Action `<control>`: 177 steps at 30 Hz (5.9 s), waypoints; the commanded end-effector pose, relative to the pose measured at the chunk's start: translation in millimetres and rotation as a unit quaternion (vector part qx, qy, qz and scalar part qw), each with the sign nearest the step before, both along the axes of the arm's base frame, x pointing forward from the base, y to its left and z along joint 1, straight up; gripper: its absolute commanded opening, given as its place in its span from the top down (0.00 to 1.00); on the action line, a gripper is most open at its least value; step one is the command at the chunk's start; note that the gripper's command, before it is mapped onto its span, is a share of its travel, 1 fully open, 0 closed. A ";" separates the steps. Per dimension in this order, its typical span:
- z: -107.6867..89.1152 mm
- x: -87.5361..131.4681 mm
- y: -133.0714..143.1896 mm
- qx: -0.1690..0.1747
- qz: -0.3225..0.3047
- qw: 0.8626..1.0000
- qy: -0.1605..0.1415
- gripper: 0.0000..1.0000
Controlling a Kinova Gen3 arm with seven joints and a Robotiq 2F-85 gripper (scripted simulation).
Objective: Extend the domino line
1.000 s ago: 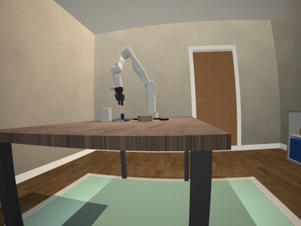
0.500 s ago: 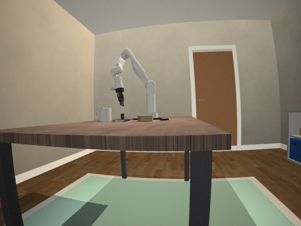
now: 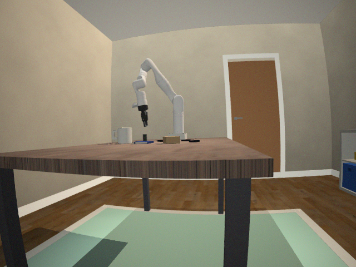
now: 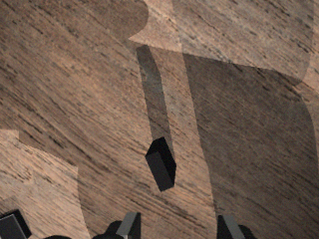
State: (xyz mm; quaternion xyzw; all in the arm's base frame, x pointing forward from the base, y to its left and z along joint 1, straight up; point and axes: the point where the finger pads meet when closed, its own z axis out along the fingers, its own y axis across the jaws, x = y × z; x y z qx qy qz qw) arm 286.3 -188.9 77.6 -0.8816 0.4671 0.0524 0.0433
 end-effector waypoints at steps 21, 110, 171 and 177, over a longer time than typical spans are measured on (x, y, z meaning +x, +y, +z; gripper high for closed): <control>-14.1 -1.1 5.7 0.009 0.523 0.851 -0.044 0.52; -17.1 19.9 0.4 -0.014 0.837 0.542 -0.067 0.52; -48.4 19.3 -1.1 -0.013 0.838 0.542 -0.068 0.52; -48.4 19.3 -1.1 -0.013 0.838 0.542 -0.068 0.52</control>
